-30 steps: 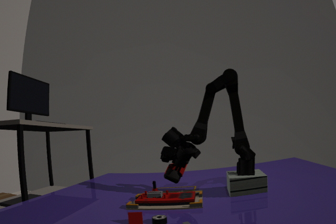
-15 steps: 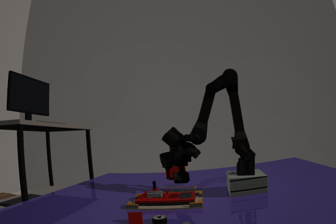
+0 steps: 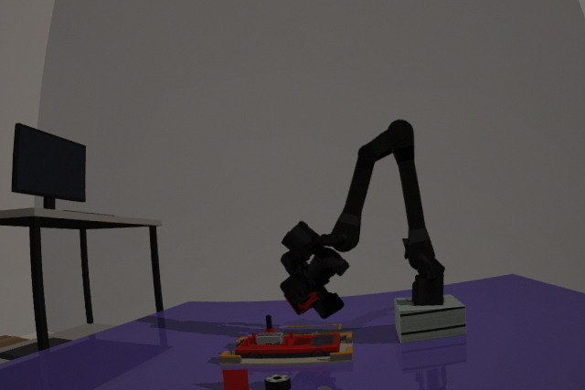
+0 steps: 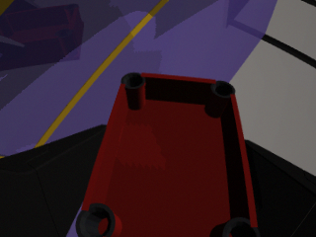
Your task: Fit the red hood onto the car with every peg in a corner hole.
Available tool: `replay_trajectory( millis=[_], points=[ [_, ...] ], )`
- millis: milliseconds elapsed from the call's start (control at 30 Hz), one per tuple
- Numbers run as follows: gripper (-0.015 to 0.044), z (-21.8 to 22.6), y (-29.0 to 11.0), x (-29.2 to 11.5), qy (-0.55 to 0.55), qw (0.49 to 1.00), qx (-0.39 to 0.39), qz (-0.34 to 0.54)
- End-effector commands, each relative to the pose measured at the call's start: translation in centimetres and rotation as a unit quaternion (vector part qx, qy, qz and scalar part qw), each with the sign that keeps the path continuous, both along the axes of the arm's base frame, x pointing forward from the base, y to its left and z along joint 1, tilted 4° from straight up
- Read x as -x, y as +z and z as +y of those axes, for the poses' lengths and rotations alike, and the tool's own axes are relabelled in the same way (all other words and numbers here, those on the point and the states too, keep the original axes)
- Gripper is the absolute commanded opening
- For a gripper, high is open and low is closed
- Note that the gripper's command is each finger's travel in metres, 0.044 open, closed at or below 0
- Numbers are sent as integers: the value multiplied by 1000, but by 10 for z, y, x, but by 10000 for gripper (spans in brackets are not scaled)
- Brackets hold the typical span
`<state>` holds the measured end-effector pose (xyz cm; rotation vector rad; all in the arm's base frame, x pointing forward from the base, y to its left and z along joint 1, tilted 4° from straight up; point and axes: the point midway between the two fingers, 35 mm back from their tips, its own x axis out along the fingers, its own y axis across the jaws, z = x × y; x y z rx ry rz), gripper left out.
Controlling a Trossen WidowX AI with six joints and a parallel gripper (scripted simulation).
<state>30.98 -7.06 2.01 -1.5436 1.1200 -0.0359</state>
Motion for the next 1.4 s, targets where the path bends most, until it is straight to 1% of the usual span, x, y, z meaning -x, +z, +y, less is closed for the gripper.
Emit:
replay_trajectory(
  millis=[0, 267, 567, 800, 1067, 1367],
  points=[
    [0, 0, 0, 0, 26, 999, 24, 30],
    [0, 1, -2, 0, 74, 991, 73, 89],
    [0, 2, -8, 2, 146, 963, 146, 176],
    [0, 5, -17, 4, 200, 928, 200, 242],
    [0, 9, -33, 8, 259, 876, 260, 313],
    [0, 15, -56, 16, 300, 830, 300, 363]
  ],
)
